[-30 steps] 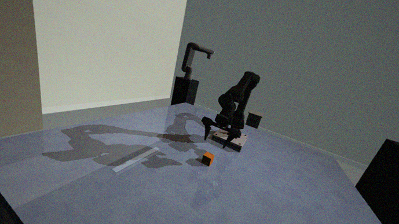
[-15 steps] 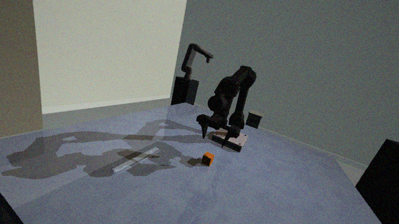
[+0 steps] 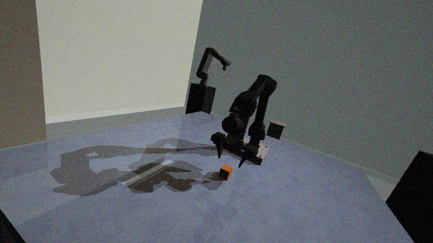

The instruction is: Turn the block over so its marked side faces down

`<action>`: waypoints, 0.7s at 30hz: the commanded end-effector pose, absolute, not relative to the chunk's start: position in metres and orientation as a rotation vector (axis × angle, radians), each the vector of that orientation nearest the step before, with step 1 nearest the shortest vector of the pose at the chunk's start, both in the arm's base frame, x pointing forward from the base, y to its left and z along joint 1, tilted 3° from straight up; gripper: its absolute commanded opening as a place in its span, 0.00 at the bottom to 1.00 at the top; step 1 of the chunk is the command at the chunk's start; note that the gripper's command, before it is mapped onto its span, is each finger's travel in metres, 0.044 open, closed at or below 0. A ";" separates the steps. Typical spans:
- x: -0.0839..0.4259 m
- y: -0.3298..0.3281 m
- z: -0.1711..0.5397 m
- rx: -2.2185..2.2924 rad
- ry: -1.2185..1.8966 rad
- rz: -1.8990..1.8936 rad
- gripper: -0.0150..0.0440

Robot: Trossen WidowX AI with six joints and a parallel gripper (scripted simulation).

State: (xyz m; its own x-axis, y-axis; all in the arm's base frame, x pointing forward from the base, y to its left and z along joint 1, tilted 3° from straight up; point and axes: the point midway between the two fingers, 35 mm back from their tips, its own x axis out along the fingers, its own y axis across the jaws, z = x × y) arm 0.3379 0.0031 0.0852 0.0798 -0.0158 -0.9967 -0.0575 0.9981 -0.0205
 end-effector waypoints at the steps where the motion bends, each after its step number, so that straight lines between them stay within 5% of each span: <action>1: 0.338 0.002 0.073 -0.060 1.493 0.027 1.00; 21: 0.341 0.001 0.044 -0.060 1.493 0.027 1.00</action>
State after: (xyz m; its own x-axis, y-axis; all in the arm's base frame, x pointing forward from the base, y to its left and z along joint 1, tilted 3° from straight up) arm 0.3415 0.0016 0.0517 0.0868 -0.0161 -0.9961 -0.0528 0.9984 -0.0208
